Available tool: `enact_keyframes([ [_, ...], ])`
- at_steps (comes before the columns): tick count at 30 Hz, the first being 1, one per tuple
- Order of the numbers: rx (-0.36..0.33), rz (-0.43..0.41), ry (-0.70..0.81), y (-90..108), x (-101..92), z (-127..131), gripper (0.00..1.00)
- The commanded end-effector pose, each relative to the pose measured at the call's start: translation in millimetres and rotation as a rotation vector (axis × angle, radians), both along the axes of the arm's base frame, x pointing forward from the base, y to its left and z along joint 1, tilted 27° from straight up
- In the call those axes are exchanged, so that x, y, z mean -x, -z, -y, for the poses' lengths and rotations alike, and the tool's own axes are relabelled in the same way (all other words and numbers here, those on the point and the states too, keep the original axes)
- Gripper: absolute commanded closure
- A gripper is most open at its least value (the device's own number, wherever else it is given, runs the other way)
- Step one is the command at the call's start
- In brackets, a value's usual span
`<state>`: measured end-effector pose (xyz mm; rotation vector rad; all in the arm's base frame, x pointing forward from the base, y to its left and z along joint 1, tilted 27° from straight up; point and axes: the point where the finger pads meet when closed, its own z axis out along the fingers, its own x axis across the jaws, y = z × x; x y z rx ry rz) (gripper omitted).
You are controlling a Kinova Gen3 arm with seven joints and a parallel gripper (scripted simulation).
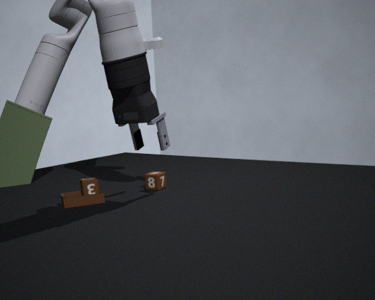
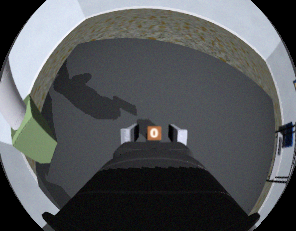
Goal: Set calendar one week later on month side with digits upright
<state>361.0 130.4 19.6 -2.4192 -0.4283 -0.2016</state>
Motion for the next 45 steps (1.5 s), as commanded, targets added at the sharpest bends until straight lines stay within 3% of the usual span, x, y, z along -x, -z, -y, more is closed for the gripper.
enact_keyframes([
  [1, 0.004, 0.009, -0.003, -3.3, -1.0, -1.0, 0.0],
  [15, 0.06, 0.024, 0.012, -2.7, -2.7, -3.7, 0.0],
  [30, 0.236, 0.072, 0.061, -4.5, -0.5, -3.9, 0.0],
  [45, 0.248, 0.075, 0.064, -4.8, 0.1, -3.4, 0.0],
])
